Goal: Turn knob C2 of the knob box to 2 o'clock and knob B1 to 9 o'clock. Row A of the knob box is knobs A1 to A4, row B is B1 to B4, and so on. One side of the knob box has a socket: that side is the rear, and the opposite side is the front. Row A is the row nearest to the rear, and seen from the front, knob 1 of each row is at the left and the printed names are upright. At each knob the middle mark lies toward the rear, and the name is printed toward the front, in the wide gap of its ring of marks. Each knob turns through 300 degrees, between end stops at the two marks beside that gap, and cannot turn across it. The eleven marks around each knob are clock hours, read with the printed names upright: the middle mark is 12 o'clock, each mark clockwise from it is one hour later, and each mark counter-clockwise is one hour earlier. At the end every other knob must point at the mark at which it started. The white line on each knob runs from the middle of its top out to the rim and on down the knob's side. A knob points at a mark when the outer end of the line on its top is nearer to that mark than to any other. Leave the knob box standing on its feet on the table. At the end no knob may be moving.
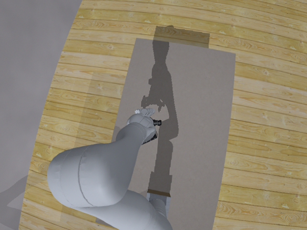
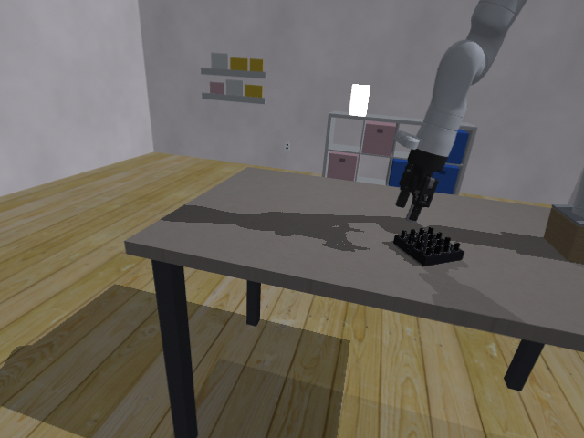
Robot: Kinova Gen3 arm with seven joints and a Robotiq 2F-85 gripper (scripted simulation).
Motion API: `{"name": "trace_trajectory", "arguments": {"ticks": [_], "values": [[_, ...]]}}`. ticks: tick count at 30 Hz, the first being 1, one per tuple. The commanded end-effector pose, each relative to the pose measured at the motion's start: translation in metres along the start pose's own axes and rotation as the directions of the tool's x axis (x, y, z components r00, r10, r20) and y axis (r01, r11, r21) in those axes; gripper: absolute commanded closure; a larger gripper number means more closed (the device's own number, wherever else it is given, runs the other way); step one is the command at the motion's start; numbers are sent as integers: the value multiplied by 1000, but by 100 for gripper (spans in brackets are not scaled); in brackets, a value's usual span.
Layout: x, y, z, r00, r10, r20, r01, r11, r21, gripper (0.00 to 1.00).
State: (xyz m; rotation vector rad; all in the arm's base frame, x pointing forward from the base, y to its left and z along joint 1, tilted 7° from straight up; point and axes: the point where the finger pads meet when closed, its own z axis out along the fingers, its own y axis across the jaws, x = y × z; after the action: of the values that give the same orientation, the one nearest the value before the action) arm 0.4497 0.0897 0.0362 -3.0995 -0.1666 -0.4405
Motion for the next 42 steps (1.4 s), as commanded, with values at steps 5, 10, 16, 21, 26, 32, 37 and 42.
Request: {"name": "trace_trajectory", "arguments": {"ticks": [5, 10, 16, 21, 26, 32, 37, 42], "values": [[-9, -6, -2, 999, -41, 16, 41, 999, 4, 0], [-9, -6, -2, 999, -41, 16, 41, 999, 4, 0], [-17, -9, -3, 997, -74, 31, 74, 997, 7, 0], [-24, -12, -4, 993, -105, 46, 105, 994, 10, 0], [-24, -12, -4, 993, -105, 46, 105, 994, 10, 0], [-31, -14, -5, 989, -135, 59, 134, 991, 13, 0], [-38, -16, -6, 984, -162, 71, 161, 987, 16, 0], [-42, -17, -6, 980, -182, 80, 181, 983, 18, 0]]}}
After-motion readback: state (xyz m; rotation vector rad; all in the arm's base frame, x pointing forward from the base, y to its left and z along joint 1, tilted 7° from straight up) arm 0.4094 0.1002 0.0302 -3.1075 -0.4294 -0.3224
